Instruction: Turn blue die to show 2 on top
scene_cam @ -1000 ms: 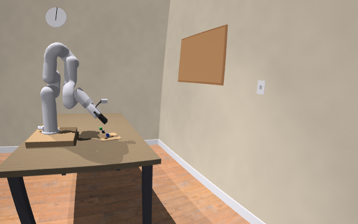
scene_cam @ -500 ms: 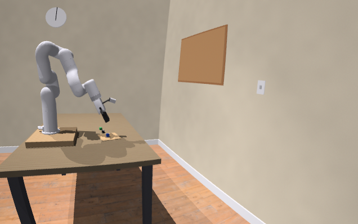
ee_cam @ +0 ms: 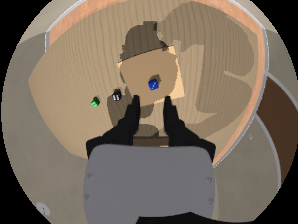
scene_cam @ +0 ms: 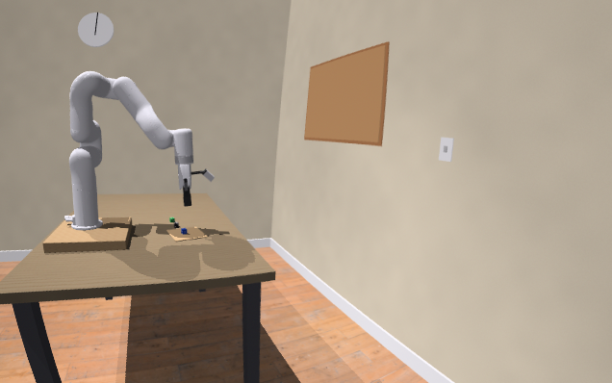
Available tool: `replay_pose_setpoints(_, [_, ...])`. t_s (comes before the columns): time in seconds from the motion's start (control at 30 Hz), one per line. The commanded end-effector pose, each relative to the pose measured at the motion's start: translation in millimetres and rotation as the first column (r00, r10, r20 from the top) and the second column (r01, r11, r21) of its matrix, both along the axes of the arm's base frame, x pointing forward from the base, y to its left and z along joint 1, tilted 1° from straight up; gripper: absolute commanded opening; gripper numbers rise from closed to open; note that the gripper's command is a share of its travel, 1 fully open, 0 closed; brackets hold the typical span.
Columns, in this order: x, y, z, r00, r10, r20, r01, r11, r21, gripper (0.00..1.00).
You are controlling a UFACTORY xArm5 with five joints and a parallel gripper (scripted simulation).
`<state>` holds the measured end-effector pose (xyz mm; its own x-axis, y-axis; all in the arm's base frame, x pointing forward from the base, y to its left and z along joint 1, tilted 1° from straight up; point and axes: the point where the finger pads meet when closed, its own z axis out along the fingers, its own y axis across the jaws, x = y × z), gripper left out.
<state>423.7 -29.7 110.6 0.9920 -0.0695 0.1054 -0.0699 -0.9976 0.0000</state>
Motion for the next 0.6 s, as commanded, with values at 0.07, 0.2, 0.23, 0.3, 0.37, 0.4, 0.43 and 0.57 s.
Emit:
replay_pose_setpoints(0.07, [5.6,0.5,0.5,0.995,0.0,-0.095,0.001,1.0,0.007,0.36])
replay_pose_setpoints(0.2, [5.8,0.5,0.6,0.995,0.0,-0.099,0.001,1.0,0.007,1.0])
replay_pose_setpoints(0.23, [5.8,0.5,0.6,0.995,0.0,-0.099,0.001,1.0,0.007,1.0])
replay_pose_setpoints(0.3, [5.8,0.5,0.6,0.995,0.0,-0.099,0.001,1.0,0.007,1.0])
replay_pose_setpoints(0.37, [5.8,0.5,0.6,0.995,0.0,-0.099,0.001,1.0,0.007,1.0])
replay_pose_setpoints(0.4, [5.8,0.5,0.6,0.995,0.0,-0.099,0.001,1.0,0.007,1.0])
replay_pose_setpoints(0.43, [5.8,0.5,0.6,0.995,0.0,-0.099,0.001,1.0,0.007,1.0])
replay_pose_setpoints(0.57, [5.6,0.5,0.1,0.995,0.002,-0.099,-0.001,1.0,0.007,1.0])
